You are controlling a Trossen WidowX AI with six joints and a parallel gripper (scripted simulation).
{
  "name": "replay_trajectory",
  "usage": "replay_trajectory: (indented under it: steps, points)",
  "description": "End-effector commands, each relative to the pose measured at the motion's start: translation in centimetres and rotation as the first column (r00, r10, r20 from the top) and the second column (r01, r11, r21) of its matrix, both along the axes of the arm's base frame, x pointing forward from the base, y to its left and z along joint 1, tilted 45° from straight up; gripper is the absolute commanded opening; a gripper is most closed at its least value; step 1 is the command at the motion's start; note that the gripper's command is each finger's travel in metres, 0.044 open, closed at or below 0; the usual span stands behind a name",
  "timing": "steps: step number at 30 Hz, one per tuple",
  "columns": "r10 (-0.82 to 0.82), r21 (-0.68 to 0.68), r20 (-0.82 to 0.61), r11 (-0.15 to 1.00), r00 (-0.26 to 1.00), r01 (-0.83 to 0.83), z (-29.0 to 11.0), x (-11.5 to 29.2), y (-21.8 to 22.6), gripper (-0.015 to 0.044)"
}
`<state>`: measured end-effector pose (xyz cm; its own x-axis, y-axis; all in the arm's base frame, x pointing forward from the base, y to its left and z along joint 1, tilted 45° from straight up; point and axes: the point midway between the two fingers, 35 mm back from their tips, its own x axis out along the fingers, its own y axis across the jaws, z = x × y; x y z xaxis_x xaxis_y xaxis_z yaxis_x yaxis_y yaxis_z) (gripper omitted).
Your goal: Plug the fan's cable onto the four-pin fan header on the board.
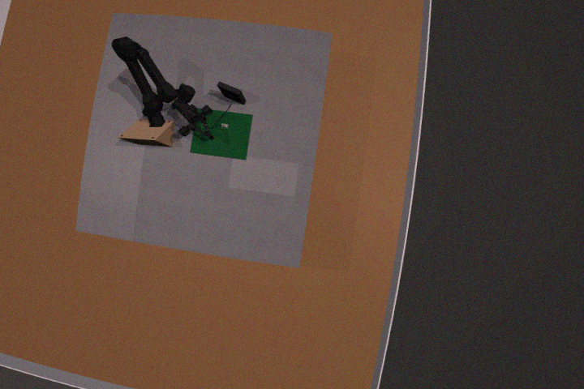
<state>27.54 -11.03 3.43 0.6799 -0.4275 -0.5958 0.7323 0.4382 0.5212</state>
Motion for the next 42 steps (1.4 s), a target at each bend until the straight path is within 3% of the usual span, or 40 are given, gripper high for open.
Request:
replay_trajectory:
  steps: [1, 42]
  points:
    - [0.001, -0.001, 0.001, 1.000, 1.000, -0.001, -0.1, 0.0, 0.2, 0.0000]
    - [-0.002, 0.003, -0.002, 1.000, 1.000, 0.002, -1.8, 0.1, 3.4, 0.0000]
